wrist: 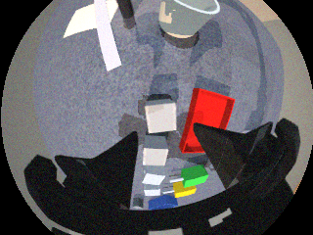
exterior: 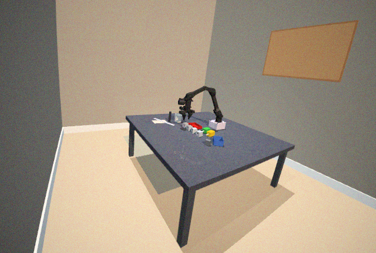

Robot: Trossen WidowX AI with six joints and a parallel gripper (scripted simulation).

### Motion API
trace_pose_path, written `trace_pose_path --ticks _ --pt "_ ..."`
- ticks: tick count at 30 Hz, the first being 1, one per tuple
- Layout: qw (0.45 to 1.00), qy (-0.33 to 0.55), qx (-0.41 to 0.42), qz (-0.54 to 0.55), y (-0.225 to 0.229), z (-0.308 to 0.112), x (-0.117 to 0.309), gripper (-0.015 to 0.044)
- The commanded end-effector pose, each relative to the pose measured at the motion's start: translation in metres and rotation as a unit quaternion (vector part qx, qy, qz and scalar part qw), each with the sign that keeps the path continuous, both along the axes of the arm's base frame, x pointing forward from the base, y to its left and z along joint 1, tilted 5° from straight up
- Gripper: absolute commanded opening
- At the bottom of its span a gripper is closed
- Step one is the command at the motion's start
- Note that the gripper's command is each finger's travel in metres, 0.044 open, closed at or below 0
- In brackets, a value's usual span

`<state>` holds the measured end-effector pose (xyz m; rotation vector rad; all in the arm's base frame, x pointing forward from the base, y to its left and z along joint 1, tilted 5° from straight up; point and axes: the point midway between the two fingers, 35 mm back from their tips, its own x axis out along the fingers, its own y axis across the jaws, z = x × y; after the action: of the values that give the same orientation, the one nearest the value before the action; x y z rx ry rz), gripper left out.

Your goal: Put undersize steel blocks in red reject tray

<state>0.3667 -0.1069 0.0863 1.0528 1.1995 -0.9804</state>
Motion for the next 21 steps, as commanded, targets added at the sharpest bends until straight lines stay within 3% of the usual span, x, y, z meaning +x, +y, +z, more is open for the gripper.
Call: trace_pose_path --ticks 1,21 --pt "1.0 0.0 0.003 -0.01 -0.001 -0.008 0.003 0.0325" --pt "1.0 0.0 0.003 -0.01 -0.002 -0.04 0.008 0.0325"
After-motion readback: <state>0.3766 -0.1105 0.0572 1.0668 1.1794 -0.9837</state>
